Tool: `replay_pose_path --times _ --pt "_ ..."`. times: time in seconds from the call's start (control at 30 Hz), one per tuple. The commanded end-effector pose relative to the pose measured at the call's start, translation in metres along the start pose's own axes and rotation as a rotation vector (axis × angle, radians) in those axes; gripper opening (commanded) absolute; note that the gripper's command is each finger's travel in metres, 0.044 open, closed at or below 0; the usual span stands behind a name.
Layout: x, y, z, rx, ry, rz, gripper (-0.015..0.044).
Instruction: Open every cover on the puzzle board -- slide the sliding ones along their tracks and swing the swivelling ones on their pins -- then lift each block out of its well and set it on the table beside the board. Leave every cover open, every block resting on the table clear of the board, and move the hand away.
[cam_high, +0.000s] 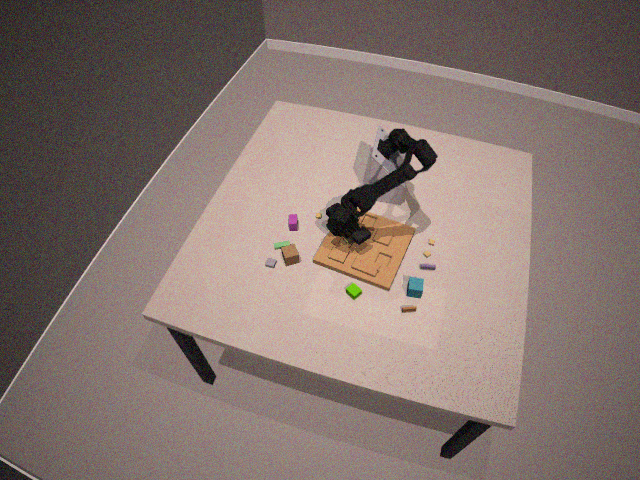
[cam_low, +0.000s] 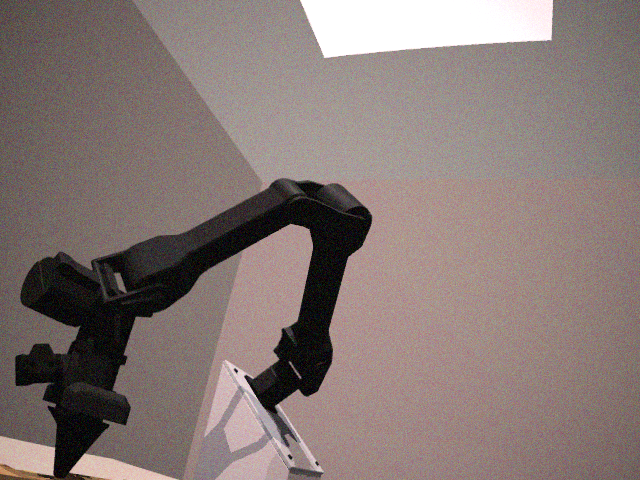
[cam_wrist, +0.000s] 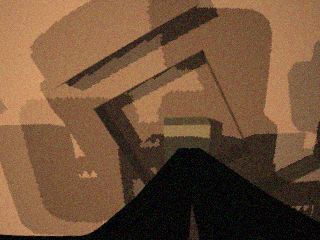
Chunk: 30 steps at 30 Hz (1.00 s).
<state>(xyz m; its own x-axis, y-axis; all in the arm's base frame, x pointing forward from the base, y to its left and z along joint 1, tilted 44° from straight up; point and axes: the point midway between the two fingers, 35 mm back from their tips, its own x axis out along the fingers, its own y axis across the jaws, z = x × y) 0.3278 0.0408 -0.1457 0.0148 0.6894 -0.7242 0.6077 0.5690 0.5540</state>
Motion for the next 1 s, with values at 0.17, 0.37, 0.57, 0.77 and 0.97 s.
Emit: replay_pose_path --times 0.17,0.37,0.57,0.77,0.97 --pt "0.009 0.000 -0.001 0.007 0.002 0.006 0.0000" --pt "0.013 0.000 -0.001 0.007 0.003 0.006 0.0000" --pt "0.014 0.002 0.002 0.007 0.003 0.006 0.0000" --pt "0.016 0.004 0.007 0.008 0.002 0.006 0.0000" --pt "0.016 0.004 0.007 0.006 0.002 0.006 0.0000"
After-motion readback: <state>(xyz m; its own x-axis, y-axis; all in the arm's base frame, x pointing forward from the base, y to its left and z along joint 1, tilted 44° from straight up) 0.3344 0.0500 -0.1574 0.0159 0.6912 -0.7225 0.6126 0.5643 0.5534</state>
